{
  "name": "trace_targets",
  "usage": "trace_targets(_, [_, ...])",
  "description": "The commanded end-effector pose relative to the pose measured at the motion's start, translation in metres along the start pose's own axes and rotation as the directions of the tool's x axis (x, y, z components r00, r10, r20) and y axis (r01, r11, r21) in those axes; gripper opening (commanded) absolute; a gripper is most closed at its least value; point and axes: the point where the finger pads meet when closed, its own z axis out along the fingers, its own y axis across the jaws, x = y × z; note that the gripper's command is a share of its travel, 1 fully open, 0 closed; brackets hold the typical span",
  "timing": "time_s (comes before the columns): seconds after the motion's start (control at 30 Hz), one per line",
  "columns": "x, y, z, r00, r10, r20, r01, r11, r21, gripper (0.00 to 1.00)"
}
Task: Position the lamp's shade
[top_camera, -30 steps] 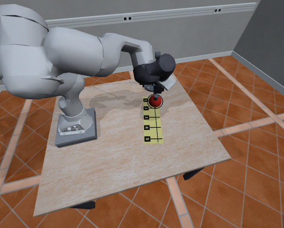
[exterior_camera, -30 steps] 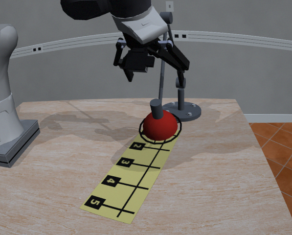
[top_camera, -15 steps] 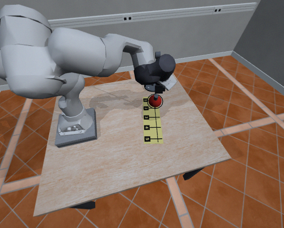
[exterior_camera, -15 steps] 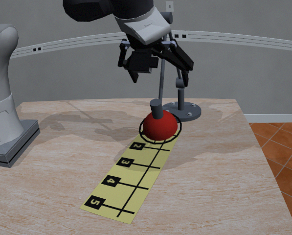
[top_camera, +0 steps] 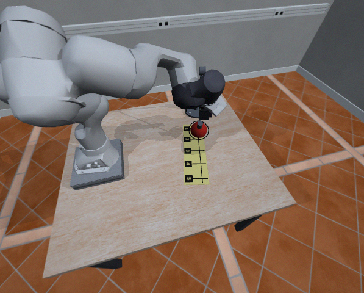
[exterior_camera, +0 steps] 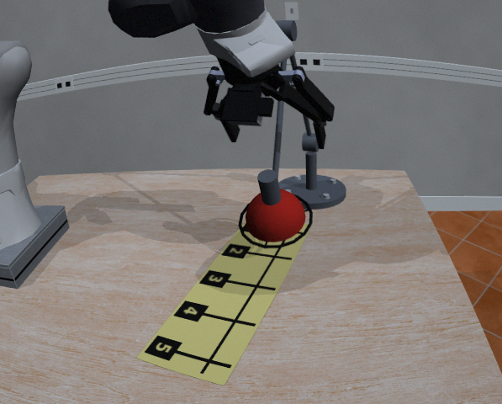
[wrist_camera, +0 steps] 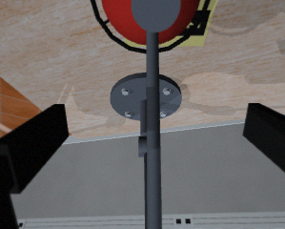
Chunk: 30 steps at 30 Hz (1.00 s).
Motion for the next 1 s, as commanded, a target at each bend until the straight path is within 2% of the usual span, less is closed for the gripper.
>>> trace_targets(0.0, [-0.0007, -0.0024, -0.0008, 1.0, 0.007, 0.0, -0.007, 1.0, 0.006, 1.0])
trace_targets(0.03, [-0.0007, -0.0022, -0.0008, 1.0, 0.006, 0.0, -0.006, 1.0, 0.005, 0.1])
trace_targets(0.97, [-0.0001, -0.0003, -0.0002, 1.0, 0.0, 0.0, 0.0, 1.0, 0.001, 0.1])
